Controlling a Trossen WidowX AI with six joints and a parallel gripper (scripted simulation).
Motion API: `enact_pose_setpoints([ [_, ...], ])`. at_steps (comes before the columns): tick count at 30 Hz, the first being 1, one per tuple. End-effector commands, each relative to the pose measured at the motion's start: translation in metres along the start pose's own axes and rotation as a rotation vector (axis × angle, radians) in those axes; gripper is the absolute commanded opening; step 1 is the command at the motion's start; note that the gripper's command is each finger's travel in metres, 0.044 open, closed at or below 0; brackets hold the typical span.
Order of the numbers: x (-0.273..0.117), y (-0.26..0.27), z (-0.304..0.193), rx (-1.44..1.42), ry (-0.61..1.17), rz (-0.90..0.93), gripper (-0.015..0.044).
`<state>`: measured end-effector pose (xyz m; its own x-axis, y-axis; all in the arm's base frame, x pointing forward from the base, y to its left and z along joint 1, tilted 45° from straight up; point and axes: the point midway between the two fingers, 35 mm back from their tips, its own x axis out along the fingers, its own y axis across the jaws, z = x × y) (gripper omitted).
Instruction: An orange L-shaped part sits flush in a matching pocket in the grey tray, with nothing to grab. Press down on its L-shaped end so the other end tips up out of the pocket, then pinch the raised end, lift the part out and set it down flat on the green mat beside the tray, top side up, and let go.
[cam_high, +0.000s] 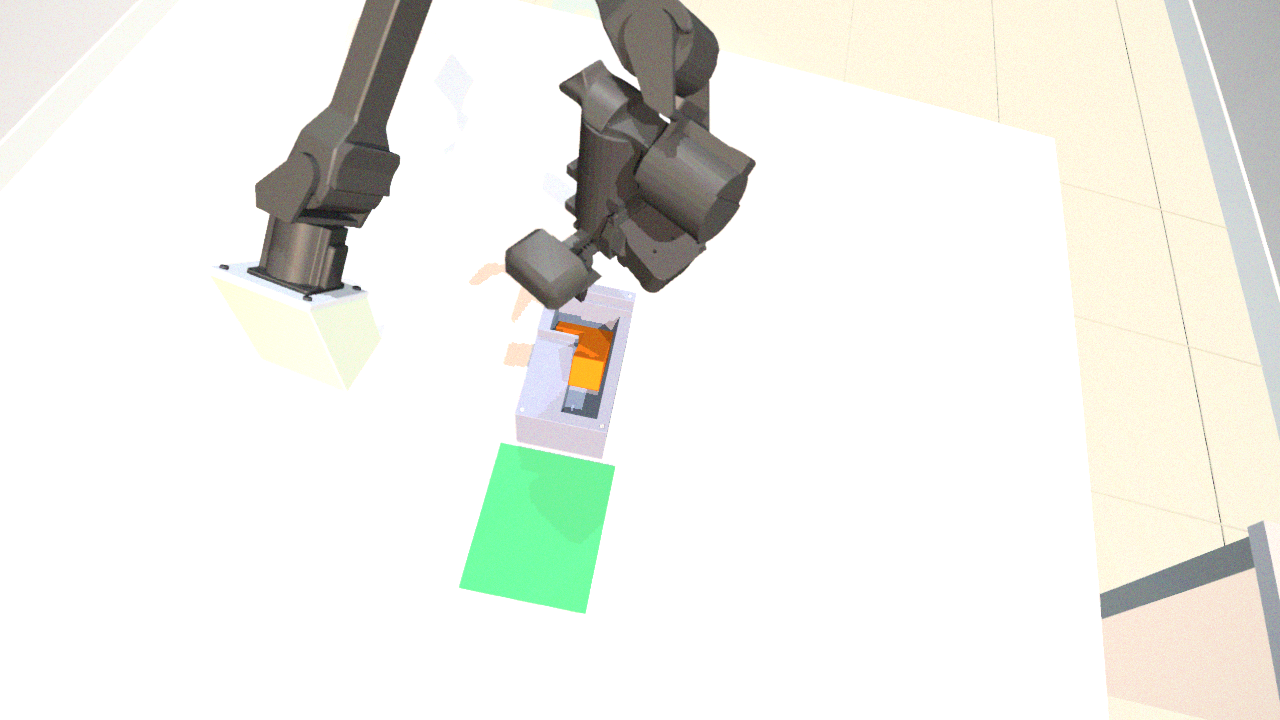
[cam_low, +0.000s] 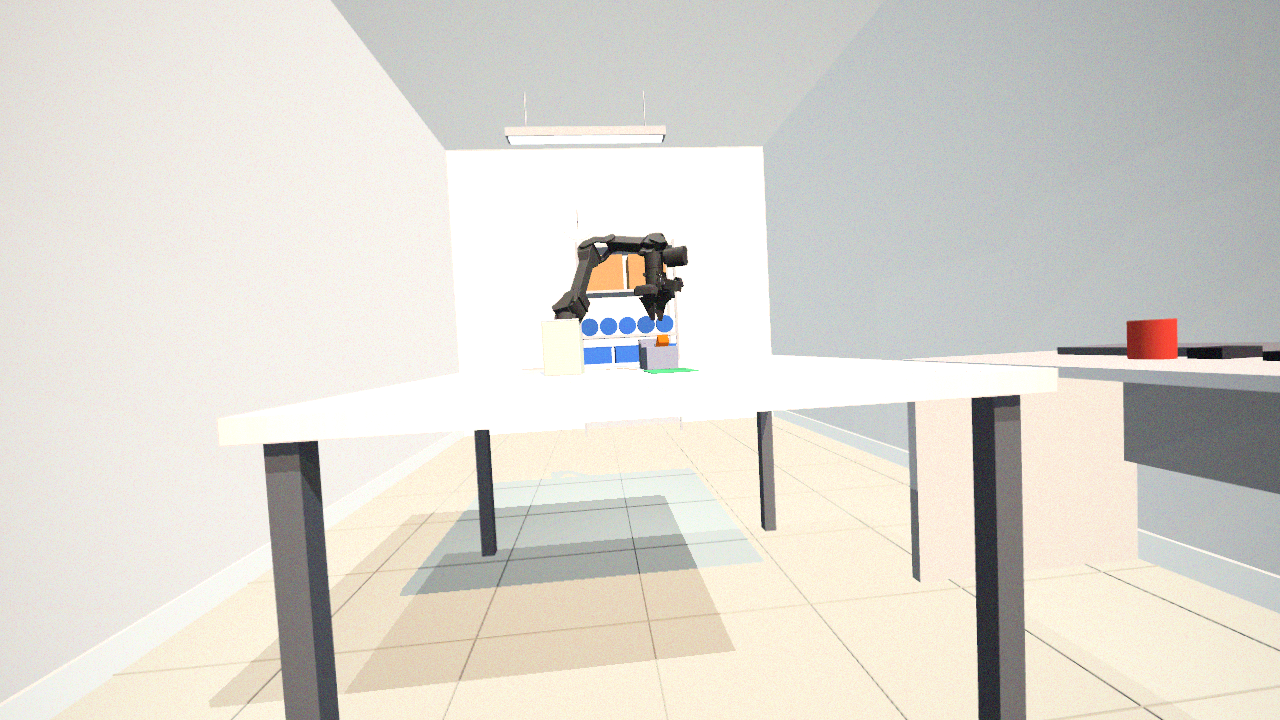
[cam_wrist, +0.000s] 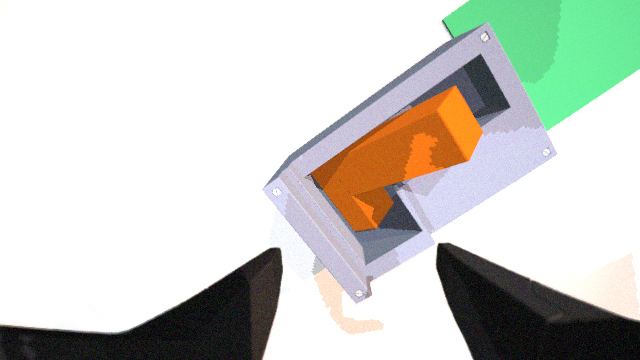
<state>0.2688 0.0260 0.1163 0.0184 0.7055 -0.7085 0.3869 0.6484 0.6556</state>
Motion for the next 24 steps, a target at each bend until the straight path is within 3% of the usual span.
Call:
enact_pose_setpoints([
  [1,-0.002,-0.03,0.025,0.707,-0.002,-0.005,0.028],
  [5,-0.002,-0.042,0.033,0.992,-0.002,-0.005,0.028],
  [19,-0.002,-0.042,0.033,0.992,-0.002,-0.005,0.028],
  [24,0.014,-0.042,0.033,0.991,-0.002,-0.004,0.028],
])
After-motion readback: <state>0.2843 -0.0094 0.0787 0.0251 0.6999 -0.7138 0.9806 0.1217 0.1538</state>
